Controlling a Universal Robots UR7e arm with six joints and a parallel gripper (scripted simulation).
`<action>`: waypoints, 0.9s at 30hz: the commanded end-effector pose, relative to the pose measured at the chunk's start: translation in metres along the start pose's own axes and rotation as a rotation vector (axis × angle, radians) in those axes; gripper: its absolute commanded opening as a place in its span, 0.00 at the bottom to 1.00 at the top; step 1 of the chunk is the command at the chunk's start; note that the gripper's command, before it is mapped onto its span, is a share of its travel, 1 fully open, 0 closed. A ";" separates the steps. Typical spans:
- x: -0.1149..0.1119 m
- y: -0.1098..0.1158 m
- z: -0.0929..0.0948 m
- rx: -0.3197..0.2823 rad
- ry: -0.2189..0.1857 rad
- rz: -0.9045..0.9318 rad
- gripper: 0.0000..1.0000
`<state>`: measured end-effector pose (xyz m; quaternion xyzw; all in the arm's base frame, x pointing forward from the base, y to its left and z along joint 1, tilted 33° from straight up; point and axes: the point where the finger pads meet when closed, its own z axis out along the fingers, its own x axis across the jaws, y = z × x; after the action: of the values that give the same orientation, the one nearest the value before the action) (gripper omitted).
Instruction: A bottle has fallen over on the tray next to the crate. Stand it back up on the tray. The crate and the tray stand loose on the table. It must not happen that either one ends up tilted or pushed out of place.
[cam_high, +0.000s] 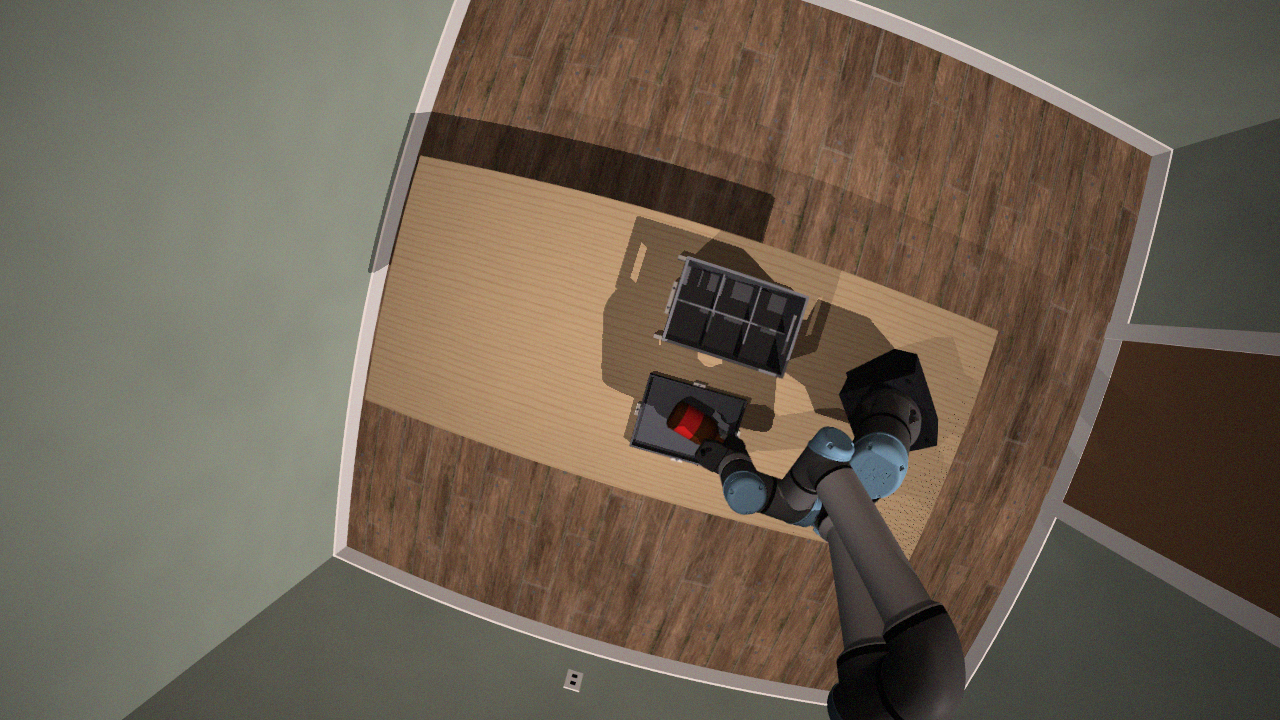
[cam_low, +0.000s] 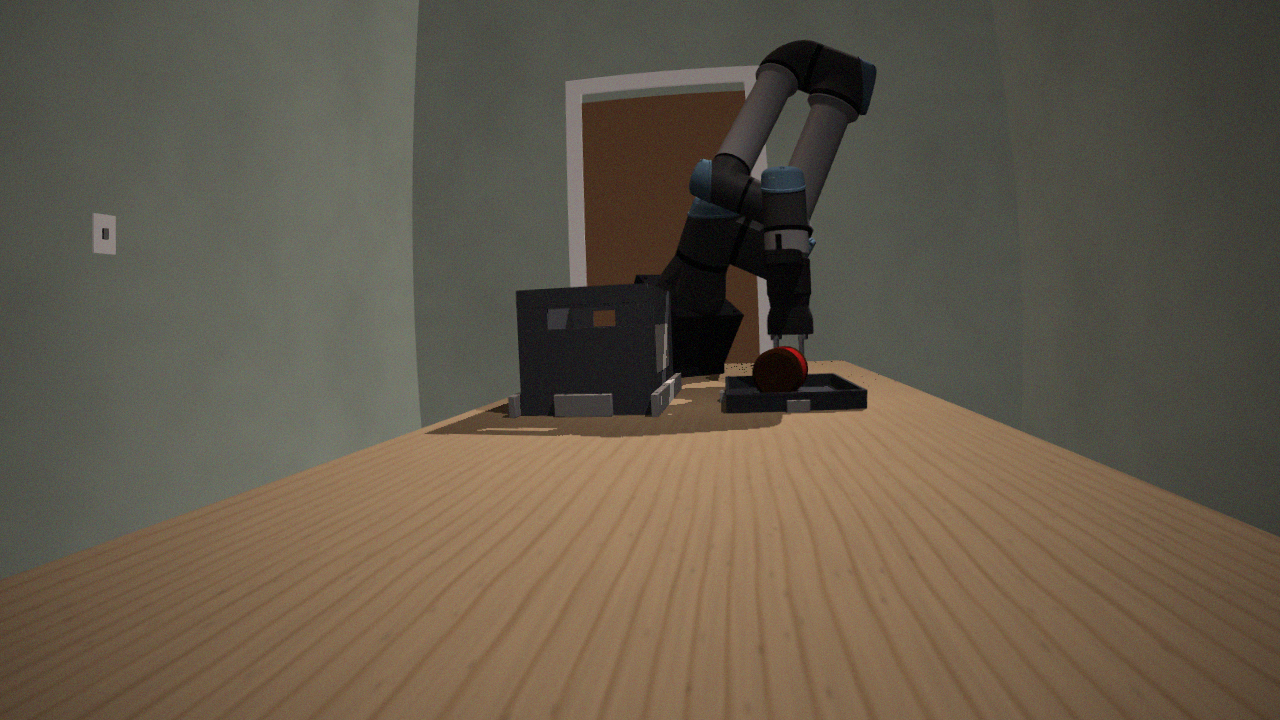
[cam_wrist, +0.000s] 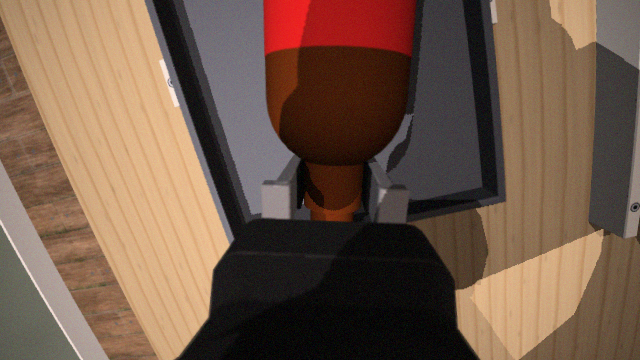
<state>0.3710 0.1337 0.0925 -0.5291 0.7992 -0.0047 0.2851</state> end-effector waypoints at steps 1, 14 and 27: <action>0.000 0.000 0.000 0.001 0.000 0.000 0.00; 0.000 0.000 -0.001 0.001 0.000 0.000 0.00; 0.000 0.000 -0.004 0.001 0.000 0.000 0.00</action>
<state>0.3700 0.1331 0.0944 -0.5290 0.7993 -0.0047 0.2851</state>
